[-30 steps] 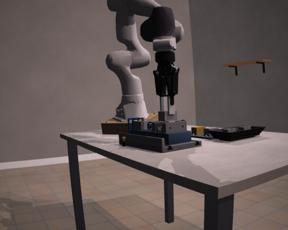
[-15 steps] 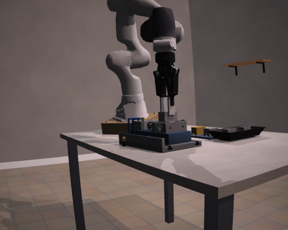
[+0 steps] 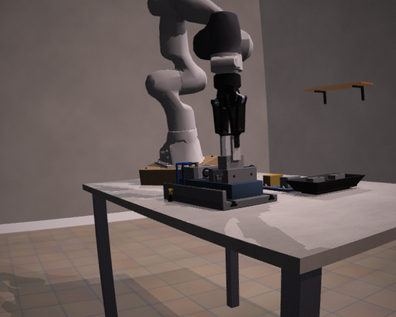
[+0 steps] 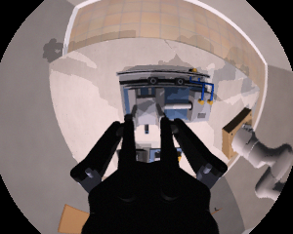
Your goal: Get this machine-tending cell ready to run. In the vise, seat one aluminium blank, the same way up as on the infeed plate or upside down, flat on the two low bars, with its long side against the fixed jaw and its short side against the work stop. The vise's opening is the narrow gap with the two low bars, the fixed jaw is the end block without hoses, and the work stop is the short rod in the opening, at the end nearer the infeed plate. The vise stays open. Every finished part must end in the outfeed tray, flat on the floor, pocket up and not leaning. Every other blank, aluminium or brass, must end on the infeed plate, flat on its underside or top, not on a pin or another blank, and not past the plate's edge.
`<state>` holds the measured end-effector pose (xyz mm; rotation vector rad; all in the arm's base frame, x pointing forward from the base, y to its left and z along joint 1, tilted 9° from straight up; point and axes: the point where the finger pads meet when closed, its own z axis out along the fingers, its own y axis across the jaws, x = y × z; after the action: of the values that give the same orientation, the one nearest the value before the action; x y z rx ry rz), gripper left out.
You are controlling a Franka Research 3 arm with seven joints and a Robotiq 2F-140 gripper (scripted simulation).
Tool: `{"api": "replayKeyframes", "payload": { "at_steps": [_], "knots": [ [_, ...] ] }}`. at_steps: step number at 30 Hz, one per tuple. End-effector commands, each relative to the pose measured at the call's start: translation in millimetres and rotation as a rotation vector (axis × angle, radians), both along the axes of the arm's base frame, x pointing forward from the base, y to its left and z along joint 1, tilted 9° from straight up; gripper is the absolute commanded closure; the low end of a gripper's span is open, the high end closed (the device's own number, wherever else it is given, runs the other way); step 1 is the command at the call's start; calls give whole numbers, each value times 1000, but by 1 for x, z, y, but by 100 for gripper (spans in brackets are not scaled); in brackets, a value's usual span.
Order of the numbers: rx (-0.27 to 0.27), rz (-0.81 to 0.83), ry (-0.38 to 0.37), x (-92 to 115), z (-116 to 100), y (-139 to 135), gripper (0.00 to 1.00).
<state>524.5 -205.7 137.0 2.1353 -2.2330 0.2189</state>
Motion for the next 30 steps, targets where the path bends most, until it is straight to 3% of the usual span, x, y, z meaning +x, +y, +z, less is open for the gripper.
{"api": "replayKeyframes", "payload": {
  "at_steps": [1,30],
  "knots": [
    [0,-8,-8,1,0,-2,100],
    [0,-8,-8,1,-9,-3,100]
  ]
}}
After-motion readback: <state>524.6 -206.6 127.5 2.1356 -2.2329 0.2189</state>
